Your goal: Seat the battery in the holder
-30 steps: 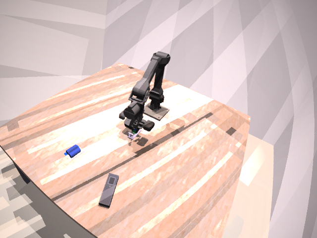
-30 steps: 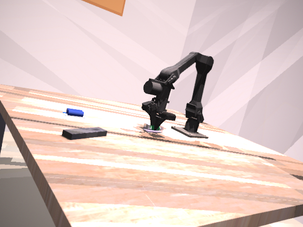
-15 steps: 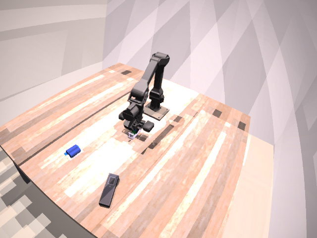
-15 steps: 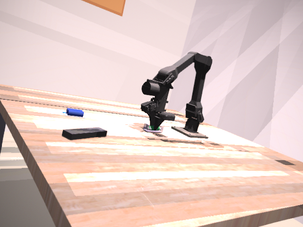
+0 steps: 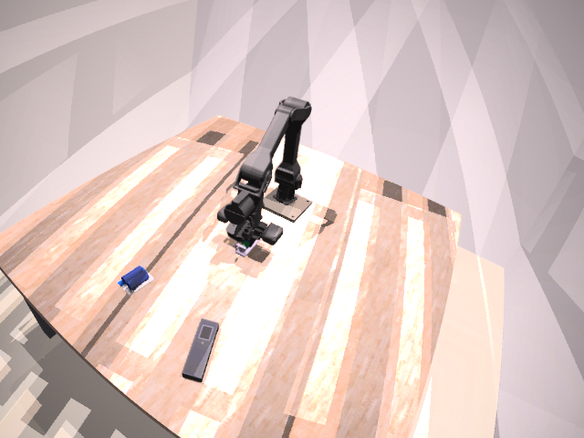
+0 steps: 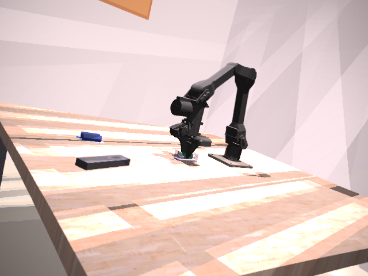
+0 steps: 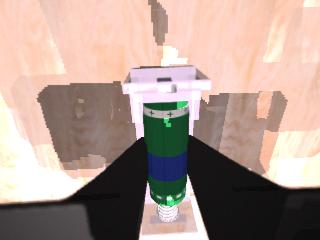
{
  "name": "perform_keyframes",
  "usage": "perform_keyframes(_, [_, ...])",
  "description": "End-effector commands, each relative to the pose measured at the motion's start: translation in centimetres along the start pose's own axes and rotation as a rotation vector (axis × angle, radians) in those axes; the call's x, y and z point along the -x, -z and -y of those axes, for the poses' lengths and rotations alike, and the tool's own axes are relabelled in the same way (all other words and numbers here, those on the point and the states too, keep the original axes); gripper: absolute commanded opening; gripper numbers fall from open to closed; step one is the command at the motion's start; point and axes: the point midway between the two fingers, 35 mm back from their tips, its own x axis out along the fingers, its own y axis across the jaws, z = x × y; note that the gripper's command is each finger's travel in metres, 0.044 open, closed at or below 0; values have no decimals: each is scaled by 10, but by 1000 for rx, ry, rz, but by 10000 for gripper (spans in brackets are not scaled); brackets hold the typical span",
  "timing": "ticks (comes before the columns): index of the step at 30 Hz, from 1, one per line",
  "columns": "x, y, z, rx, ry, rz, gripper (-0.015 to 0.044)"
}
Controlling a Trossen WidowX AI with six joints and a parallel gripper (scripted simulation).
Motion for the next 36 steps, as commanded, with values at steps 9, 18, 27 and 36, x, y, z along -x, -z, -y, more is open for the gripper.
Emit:
perform_keyframes(9, [0, -3, 0, 2, 0, 4, 75])
perform_keyframes(18, [3, -3, 0, 1, 0, 3, 176])
perform_keyframes(27, [15, -2, 0, 0, 0, 1, 176])
perform_keyframes(36, [70, -2, 0, 0, 0, 1, 413])
